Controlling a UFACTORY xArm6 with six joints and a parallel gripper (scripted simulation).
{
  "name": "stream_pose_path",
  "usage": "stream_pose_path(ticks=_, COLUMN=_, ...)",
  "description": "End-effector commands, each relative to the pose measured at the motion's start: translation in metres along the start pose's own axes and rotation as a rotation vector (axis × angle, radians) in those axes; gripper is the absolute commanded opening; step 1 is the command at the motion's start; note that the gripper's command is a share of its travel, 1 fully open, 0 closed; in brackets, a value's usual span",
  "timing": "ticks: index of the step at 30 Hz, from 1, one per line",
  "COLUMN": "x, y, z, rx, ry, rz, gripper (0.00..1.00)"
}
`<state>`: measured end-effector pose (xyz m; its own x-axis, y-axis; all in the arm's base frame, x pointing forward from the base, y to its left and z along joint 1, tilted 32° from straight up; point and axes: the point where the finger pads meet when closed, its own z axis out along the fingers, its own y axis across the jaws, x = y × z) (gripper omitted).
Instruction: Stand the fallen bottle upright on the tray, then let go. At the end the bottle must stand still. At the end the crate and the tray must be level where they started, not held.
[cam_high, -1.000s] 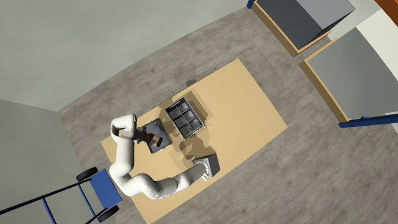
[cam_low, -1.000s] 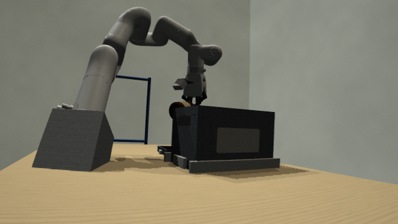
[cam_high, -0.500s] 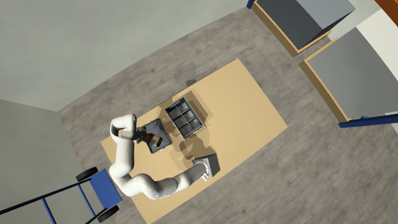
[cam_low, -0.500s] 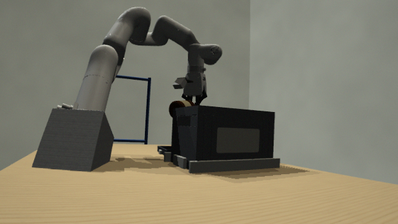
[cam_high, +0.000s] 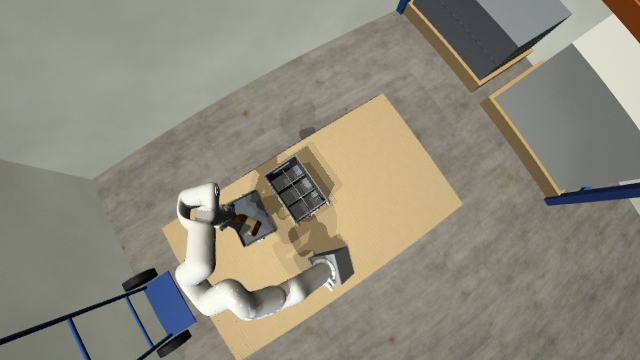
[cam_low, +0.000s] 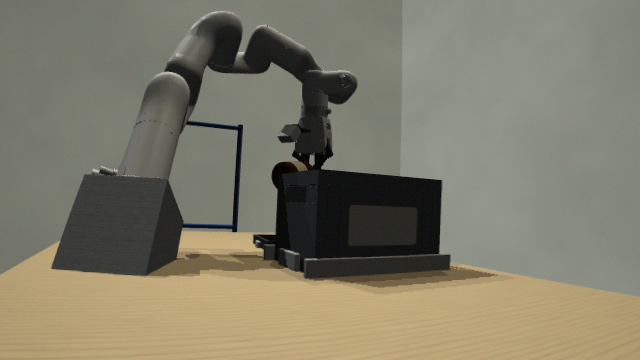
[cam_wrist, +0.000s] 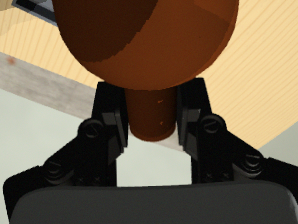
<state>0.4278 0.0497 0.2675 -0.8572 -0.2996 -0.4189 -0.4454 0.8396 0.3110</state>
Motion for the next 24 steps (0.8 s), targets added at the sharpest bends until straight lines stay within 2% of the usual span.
stream_pose_path(ticks=1, x=-0.0007, y=-0.0001, z=-0.0012, rx=0.001, ry=-0.002, rz=-0.001, gripper=0.00)
stream_pose_path(ticks=12, x=-0.0007, y=-0.0001, z=-0.0012, rx=0.001, ry=-0.002, rz=0.008, gripper=0.00)
stream_pose_path(ticks=24, x=-0.0007, y=-0.0001, z=-0.0012, rx=0.001, ry=-0.003, rz=0.130, gripper=0.00)
